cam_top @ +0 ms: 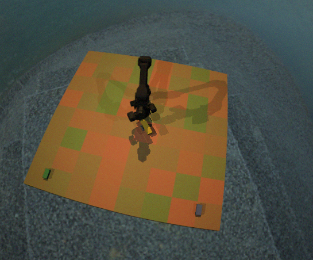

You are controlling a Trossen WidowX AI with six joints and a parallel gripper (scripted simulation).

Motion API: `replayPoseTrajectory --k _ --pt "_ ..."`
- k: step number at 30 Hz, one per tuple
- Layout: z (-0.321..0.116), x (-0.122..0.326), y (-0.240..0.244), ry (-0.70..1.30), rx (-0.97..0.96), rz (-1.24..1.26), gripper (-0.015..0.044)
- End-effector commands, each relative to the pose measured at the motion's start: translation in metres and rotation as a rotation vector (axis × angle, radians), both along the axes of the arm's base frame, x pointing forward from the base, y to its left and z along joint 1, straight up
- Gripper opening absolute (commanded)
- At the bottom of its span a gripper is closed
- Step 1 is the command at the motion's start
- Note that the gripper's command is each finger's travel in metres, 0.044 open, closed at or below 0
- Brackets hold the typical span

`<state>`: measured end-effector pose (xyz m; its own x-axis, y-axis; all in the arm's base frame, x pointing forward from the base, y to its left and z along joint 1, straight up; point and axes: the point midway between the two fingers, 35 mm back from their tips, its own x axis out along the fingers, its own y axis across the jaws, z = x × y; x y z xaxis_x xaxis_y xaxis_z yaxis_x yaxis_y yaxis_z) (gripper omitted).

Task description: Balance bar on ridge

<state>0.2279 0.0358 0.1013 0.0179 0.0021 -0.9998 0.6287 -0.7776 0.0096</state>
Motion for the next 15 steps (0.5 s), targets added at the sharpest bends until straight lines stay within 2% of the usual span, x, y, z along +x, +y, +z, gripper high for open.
replayPoseTrajectory --k 1,15 --pt "-0.0005 0.0002 0.0002 -0.001 0.001 -0.004 0.0" --pt "-0.0017 0.0002 0.0002 -0.001 0.001 -0.004 0.0"
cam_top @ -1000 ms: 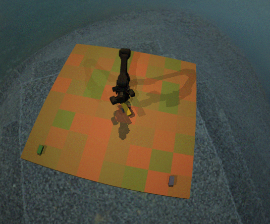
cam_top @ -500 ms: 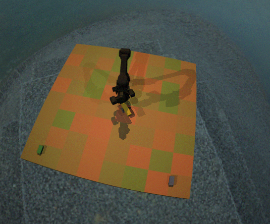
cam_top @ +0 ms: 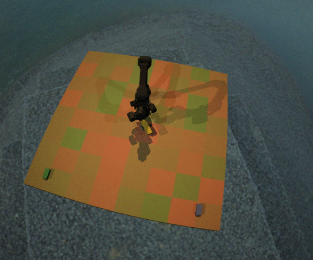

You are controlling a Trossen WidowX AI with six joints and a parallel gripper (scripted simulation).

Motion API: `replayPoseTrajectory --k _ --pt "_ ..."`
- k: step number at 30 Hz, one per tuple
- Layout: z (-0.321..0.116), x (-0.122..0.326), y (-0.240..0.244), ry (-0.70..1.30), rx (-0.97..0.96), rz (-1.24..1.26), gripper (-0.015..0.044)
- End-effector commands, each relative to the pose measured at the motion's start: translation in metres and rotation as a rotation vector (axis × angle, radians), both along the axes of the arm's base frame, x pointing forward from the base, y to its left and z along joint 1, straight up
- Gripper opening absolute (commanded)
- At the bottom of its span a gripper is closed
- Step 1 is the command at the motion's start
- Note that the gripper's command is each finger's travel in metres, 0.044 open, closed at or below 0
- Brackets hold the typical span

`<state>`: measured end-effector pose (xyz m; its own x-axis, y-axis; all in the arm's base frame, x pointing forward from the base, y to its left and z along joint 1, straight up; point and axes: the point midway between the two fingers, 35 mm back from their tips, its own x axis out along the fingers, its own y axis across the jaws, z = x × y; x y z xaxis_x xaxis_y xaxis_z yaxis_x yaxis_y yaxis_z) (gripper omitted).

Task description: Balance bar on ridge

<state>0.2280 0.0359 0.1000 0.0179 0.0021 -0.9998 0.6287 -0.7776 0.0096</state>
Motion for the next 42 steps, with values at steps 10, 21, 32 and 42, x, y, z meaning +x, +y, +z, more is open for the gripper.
replayPoseTrajectory --k 10,21,32,42 --pt "-0.0013 0.0002 0.0002 -0.001 0.001 -0.004 0.0" --pt "-0.0022 0.0003 0.0002 -0.001 0.001 -0.004 0.0" --pt "-0.0031 0.0003 0.0002 -0.001 0.001 -0.004 0.0" --pt "-0.0039 0.0003 0.0003 -0.001 0.001 -0.004 0.0"
